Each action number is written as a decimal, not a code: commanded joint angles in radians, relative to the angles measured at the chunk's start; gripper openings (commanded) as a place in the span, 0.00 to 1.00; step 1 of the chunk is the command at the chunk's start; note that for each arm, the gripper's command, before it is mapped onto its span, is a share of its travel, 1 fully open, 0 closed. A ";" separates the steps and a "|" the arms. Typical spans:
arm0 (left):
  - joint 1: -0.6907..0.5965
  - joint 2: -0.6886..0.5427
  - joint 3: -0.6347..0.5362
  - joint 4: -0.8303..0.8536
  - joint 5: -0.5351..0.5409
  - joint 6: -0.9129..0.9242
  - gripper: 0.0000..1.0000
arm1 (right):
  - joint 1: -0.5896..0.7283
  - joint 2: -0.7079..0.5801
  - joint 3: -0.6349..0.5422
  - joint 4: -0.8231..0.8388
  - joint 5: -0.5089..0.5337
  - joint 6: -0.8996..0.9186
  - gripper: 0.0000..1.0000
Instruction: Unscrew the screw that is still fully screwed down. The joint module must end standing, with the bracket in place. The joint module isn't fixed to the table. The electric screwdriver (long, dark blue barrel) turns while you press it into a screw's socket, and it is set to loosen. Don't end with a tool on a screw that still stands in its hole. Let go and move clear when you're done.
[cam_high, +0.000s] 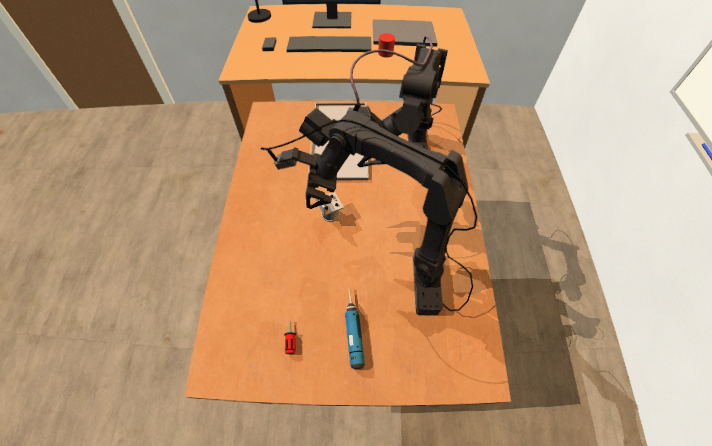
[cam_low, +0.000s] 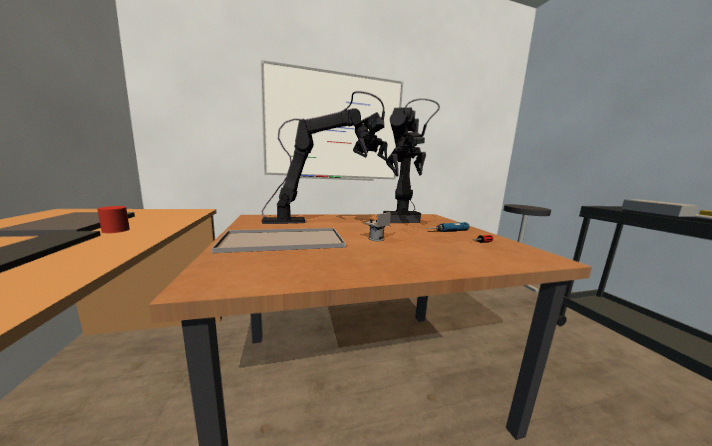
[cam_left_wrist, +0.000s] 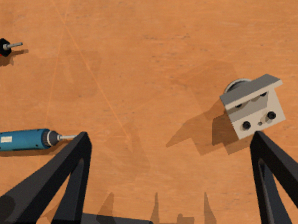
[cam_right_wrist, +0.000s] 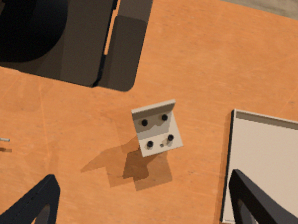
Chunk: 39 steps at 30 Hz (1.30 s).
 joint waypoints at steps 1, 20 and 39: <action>0.000 -0.020 0.020 0.010 -0.010 -0.001 1.00 | 0.000 -0.007 0.007 -0.009 0.010 0.000 1.00; 0.000 -0.007 0.006 0.003 0.000 0.000 0.82 | 0.000 -0.008 0.005 0.003 0.001 0.000 1.00; 0.000 -0.007 0.006 0.003 -0.001 0.000 0.65 | 0.000 -0.008 0.005 0.004 0.001 0.000 1.00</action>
